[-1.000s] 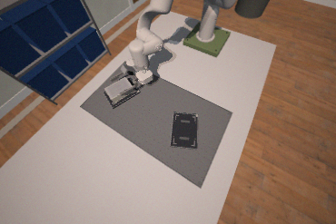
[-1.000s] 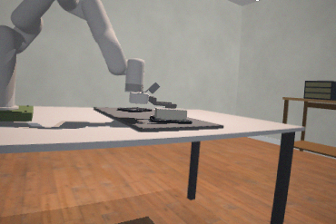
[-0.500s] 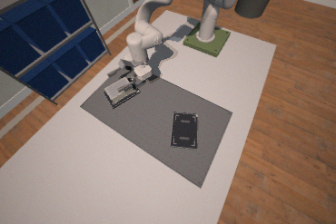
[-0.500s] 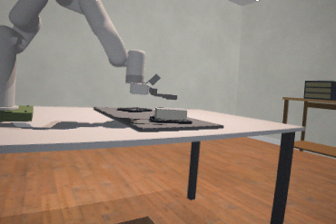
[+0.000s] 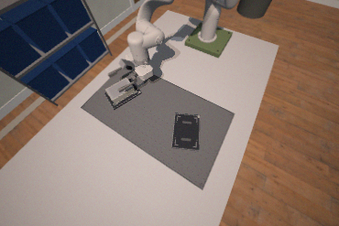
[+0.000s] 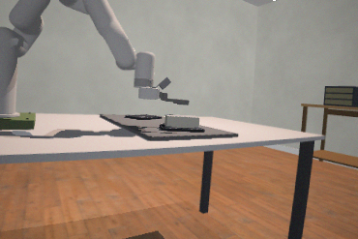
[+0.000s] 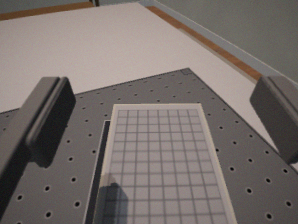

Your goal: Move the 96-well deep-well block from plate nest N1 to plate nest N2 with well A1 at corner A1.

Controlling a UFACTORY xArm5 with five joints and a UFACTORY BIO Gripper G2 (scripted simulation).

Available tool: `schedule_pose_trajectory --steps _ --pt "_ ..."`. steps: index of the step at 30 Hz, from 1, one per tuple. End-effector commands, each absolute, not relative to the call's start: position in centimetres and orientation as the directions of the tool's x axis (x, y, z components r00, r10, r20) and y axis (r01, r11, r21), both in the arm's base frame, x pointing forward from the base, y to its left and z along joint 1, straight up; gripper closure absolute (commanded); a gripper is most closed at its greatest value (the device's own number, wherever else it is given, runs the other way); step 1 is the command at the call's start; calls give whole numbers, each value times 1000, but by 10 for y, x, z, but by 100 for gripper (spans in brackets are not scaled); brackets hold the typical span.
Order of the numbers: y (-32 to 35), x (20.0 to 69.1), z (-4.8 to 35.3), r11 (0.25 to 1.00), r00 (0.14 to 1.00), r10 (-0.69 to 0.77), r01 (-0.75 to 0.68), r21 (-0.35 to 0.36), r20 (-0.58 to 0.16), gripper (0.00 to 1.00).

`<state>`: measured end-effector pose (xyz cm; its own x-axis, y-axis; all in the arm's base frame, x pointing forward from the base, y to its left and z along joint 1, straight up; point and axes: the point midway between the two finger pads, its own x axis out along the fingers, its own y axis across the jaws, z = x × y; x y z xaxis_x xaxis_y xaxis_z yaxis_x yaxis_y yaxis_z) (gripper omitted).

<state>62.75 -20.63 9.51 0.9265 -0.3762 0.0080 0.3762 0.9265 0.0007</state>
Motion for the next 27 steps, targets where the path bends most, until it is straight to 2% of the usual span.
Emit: schedule_pose_trajectory --steps 1,5,12,15,19,27 --pt "-207 629 97 927 926 -376 376 1 12 63" --pt "-207 629 97 927 926 -376 376 1 12 63" --pt "-182 616 118 988 988 -152 152 -2 12 63" --pt "-178 615 122 993 993 -119 119 -3 12 63" --pt "-164 608 134 1000 1000 -3 3 -4 12 63" --pt "-135 594 158 1000 1000 -3 3 -4 12 63"
